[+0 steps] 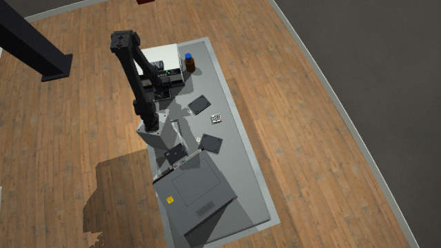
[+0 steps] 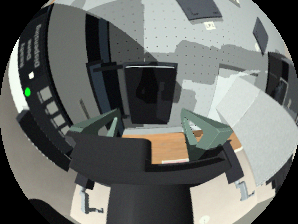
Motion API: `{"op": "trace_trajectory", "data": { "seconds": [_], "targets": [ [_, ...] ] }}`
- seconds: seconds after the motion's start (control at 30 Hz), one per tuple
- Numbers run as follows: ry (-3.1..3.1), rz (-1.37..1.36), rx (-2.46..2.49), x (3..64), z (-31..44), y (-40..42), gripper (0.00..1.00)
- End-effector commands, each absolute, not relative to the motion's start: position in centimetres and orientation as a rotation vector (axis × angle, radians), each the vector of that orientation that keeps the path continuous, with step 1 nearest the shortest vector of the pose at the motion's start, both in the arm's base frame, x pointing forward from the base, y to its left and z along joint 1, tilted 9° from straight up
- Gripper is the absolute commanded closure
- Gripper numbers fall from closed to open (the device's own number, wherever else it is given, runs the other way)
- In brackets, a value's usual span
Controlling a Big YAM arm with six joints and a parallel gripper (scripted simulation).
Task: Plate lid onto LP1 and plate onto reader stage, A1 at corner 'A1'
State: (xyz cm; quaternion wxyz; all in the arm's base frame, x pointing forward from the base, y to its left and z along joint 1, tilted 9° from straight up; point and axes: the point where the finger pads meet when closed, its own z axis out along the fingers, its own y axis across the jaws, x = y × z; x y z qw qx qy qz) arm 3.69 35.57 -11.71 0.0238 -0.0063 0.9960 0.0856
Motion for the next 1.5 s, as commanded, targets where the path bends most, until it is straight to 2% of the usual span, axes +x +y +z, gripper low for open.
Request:
{"op": "trace_trajectory", "data": {
  "seconds": [0.0,1.47],
  "targets": [
    [3.083,0.28,-0.015,3.4,-12.1,36.2,0.0],
    [3.081,0.298,-0.02,3.1,-14.0,37.1,0.0]
  ]
}}
